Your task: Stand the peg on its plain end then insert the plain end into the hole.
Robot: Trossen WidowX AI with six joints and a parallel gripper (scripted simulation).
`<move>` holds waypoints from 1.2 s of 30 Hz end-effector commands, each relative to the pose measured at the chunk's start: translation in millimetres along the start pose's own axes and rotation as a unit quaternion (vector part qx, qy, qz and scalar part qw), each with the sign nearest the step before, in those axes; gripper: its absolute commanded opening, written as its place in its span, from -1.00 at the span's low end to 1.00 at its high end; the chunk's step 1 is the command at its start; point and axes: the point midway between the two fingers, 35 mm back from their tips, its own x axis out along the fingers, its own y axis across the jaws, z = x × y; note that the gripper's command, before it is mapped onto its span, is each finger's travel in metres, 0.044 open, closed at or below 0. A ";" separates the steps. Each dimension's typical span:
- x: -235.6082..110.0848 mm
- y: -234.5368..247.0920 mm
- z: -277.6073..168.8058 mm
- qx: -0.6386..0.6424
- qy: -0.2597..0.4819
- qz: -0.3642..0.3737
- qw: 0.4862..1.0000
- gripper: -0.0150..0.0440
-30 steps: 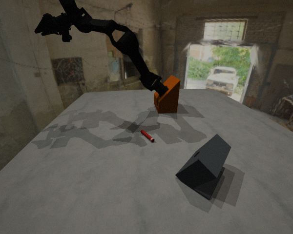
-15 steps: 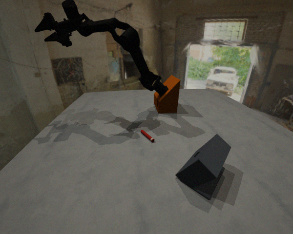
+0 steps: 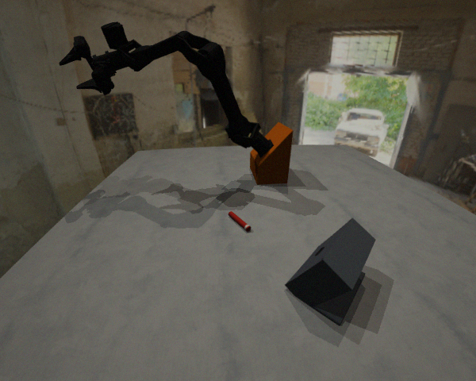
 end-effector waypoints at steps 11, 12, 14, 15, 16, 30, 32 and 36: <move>32.9 60.9 37.7 0.238 -0.011 0.038 0.971 1.00; 35.5 64.4 42.1 0.254 -0.013 0.042 0.966 1.00; 40.6 71.1 51.7 0.285 -0.017 0.050 0.957 1.00; 43.2 74.2 56.8 0.300 -0.020 0.054 0.952 1.00; 45.7 77.3 62.1 0.315 -0.022 0.059 0.947 1.00; 74.9 110.9 158.9 0.504 -0.067 0.153 0.848 1.00; 77.5 113.2 176.3 0.526 -0.075 0.170 0.830 1.00; 80.5 115.7 212.5 0.563 -0.091 0.207 0.795 1.00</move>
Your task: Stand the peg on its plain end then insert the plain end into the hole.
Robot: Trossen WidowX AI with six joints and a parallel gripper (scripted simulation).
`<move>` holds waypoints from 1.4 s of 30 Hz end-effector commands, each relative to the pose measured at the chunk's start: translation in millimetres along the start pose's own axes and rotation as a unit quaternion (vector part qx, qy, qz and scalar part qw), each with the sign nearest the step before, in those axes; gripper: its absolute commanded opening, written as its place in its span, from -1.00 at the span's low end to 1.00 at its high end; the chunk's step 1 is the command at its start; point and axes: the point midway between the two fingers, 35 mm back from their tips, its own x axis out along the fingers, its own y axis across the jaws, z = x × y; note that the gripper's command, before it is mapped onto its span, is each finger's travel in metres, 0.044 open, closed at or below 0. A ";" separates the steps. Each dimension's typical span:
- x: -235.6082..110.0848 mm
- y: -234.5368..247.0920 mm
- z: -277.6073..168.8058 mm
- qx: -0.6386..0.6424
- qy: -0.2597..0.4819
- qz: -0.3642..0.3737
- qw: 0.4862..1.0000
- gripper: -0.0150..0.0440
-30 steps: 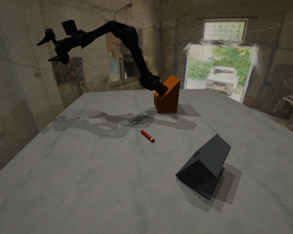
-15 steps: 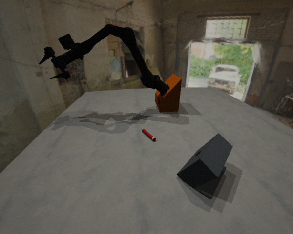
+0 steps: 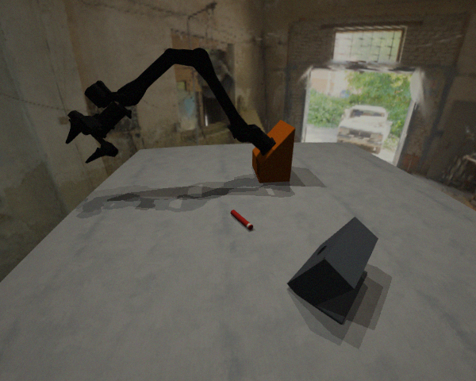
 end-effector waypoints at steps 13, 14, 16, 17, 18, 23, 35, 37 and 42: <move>37.5 116.6 71.7 0.122 -0.022 0.154 0.980 1.00; 38.2 127.0 77.6 0.130 -0.020 0.169 0.977 1.00; 38.4 147.6 89.7 0.143 -0.015 0.199 0.969 1.00; 37.9 157.9 95.9 0.148 -0.013 0.214 0.965 1.00; 37.0 168.1 102.1 0.153 -0.010 0.229 0.961 1.00; 27.1 215.8 132.6 0.169 0.007 0.298 0.939 1.00; -30.2 315.3 198.7 0.139 0.064 0.436 0.887 1.00; -45.1 331.0 208.9 0.122 0.075 0.456 0.878 1.00; -84.7 364.2 229.7 0.070 0.097 0.494 0.861 1.00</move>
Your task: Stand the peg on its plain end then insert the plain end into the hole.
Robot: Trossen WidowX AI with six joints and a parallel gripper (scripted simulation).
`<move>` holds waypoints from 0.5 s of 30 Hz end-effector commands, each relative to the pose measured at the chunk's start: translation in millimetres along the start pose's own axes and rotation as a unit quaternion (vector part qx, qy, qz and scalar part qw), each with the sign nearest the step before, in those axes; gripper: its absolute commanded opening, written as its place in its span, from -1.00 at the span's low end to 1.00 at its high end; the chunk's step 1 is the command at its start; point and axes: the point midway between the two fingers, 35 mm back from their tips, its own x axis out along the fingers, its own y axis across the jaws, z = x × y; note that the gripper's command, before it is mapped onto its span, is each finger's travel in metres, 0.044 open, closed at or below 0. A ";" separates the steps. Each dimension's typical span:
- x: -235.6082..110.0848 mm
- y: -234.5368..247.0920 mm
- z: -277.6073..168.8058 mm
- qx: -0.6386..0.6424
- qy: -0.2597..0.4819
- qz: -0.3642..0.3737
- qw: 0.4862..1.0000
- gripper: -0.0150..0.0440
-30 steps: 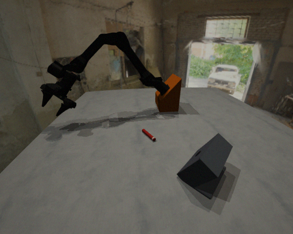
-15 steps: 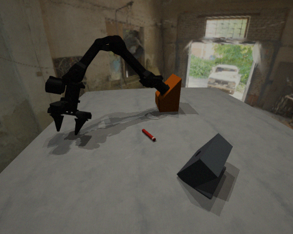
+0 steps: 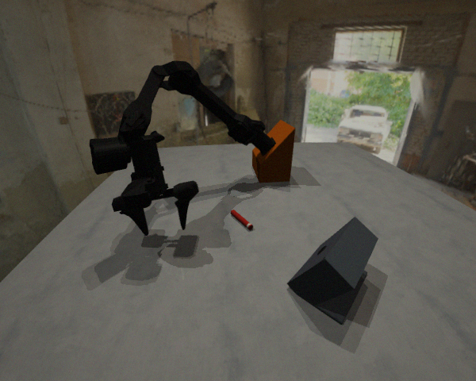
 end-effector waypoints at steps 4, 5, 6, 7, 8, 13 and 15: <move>5.1 68.4 3.3 -0.048 0.064 0.036 0.996 1.00; 4.5 77.2 3.5 -0.056 0.071 0.039 0.995 1.00; 3.7 85.8 3.4 -0.064 0.078 0.041 0.994 1.00; 2.8 94.2 3.2 -0.071 0.086 0.043 0.993 1.00; 1.7 102.4 2.9 -0.080 0.093 0.044 0.992 1.00; -5.9 142.6 -1.0 -0.137 0.129 0.038 0.981 1.00; -9.9 157.2 -3.2 -0.163 0.142 0.031 0.976 1.00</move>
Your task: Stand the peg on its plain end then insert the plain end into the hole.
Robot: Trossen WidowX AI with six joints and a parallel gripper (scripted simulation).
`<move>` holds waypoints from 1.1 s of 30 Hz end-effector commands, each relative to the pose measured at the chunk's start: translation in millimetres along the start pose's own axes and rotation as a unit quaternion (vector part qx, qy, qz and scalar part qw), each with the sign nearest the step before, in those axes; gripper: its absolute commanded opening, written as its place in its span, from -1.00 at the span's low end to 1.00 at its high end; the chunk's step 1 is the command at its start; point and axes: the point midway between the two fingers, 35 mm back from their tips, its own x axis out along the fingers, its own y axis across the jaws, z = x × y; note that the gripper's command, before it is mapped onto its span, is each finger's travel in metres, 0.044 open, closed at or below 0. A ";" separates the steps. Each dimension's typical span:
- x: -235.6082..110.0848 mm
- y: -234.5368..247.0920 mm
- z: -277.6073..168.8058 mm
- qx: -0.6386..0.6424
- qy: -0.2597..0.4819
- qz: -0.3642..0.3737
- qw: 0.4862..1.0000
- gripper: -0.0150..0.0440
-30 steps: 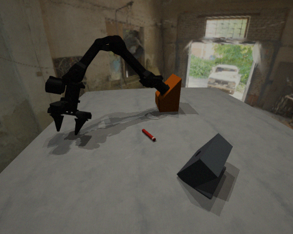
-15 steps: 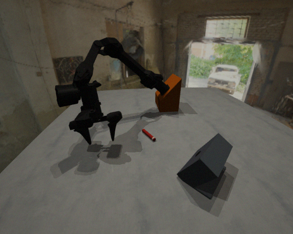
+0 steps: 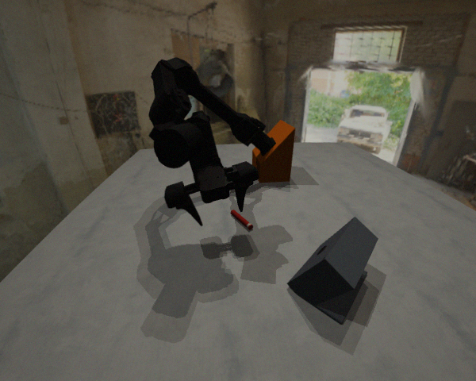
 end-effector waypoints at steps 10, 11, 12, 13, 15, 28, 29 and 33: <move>-16.4 77.1 -2.4 -0.146 0.076 -0.072 0.984 1.00; -16.4 77.1 -2.4 -0.146 0.076 -0.072 0.984 1.00; -16.4 77.1 -2.4 -0.146 0.076 -0.072 0.984 1.00; -16.4 77.1 -2.4 -0.146 0.076 -0.072 0.984 1.00; -16.1 77.1 -2.4 -0.146 0.076 -0.072 0.984 1.00; 3.9 74.3 -3.0 -0.146 0.075 -0.071 0.984 1.00; 5.5 74.0 -3.1 -0.146 0.075 -0.071 0.984 1.00; 11.9 73.0 -3.6 -0.146 0.075 -0.071 0.984 1.00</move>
